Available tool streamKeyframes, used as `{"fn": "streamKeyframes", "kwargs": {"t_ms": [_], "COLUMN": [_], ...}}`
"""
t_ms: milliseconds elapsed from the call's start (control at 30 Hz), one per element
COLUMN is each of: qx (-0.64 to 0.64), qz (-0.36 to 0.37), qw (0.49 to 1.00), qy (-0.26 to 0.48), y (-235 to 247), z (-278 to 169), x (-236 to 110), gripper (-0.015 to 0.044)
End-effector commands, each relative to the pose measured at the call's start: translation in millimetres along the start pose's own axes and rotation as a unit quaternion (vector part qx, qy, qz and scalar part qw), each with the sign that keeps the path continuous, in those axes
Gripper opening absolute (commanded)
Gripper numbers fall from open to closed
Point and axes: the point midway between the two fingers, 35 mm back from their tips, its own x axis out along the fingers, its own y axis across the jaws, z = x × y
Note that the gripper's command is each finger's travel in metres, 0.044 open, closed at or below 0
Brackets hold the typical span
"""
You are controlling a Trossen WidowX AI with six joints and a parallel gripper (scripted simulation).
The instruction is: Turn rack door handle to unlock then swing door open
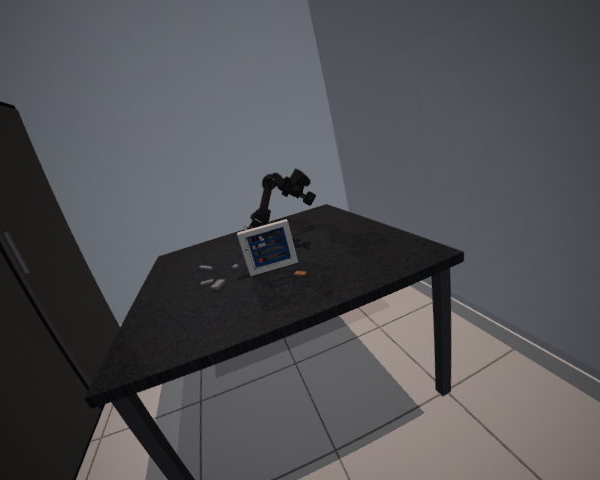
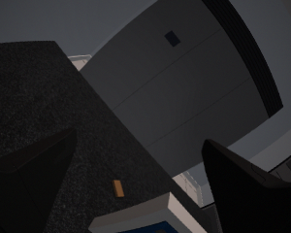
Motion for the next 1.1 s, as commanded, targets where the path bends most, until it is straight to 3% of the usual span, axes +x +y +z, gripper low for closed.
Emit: {"fn": "streamKeyframes", "kwargs": {"t_ms": [0, 133, 600, 1067], "qx": [0.0, -0.008, -0.039, -0.018], "qz": [0.0, -0.01, -0.019, 0.011], "qw": [1.0, 1.0, 0.978, 0.931], "qy": [0.001, 0.025, 0.202, 0.364], "y": [0, -9, -51, -87], "z": [0, -8, -66, -121], "x": [0, 7, 38, 44], "gripper": [0.0374, 0.0288, 0.0288, 0.0288]}}
